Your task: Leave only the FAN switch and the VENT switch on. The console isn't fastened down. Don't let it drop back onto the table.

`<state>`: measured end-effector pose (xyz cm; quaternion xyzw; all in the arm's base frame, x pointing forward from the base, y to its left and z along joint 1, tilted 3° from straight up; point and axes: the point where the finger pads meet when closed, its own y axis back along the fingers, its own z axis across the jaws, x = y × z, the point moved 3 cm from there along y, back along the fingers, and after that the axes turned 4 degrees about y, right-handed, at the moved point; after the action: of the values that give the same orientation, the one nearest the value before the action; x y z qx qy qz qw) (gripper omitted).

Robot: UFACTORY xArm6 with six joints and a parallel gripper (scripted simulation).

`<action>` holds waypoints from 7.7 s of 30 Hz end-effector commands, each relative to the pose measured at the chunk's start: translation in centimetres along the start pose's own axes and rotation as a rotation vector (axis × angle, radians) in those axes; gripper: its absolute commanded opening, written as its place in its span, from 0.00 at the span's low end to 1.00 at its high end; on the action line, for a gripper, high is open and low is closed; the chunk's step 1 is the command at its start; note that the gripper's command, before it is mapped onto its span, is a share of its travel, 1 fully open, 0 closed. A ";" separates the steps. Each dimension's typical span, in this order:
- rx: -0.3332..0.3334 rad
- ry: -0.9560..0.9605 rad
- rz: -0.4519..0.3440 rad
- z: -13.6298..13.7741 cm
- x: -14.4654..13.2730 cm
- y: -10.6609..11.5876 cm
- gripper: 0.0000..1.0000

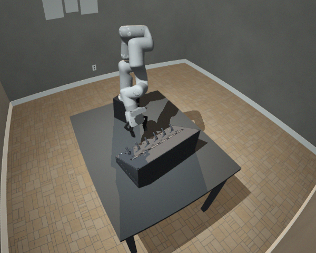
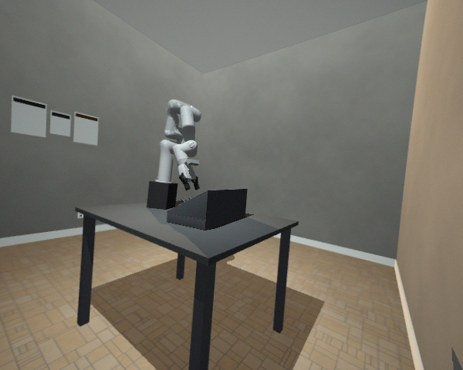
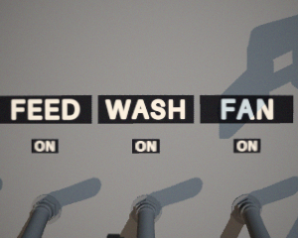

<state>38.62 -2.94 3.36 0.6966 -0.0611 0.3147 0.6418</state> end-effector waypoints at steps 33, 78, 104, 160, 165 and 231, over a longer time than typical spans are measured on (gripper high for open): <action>-0.001 0.001 0.002 6.6 -0.3 0.0 1.00; -0.001 0.001 0.002 7.2 -0.4 0.0 1.00; -0.001 0.001 0.002 9.9 -0.6 0.0 1.00; -0.001 0.001 0.002 14.4 -0.9 0.0 1.00; -0.001 0.001 0.002 14.4 -0.9 0.0 1.00; -0.001 0.000 0.002 3.5 -5.5 7.4 0.00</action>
<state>31.88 -9.23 6.88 0.6971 -0.0608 0.3144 0.6414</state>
